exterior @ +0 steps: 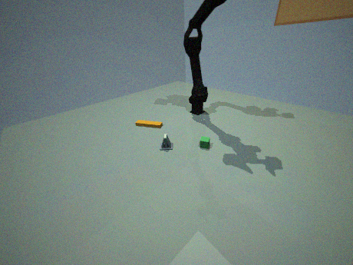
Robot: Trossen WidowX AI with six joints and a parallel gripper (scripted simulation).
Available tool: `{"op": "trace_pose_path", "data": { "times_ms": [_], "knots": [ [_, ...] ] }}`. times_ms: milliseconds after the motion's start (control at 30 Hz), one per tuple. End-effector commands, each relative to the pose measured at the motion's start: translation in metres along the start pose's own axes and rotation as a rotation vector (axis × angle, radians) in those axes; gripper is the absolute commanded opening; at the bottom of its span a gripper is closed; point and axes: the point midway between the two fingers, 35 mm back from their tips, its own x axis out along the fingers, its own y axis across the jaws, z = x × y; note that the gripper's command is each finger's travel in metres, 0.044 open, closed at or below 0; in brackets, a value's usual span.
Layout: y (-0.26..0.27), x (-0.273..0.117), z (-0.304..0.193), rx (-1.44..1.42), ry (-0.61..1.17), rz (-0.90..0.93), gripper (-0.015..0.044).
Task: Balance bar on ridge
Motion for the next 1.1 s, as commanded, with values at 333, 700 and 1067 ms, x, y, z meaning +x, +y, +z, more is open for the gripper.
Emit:
{"op": "trace_pose_path", "data": {
  "times_ms": [333,700,1067],
  "knots": [
    [-0.009,-0.009,-0.074,-0.092,0.206,-0.001,0.0315],
    [-0.027,-0.030,-0.151,-0.155,0.441,-0.009,0.0315],
    [-0.047,-0.056,-0.209,-0.162,0.621,-0.024,0.0315]
  ]
}}
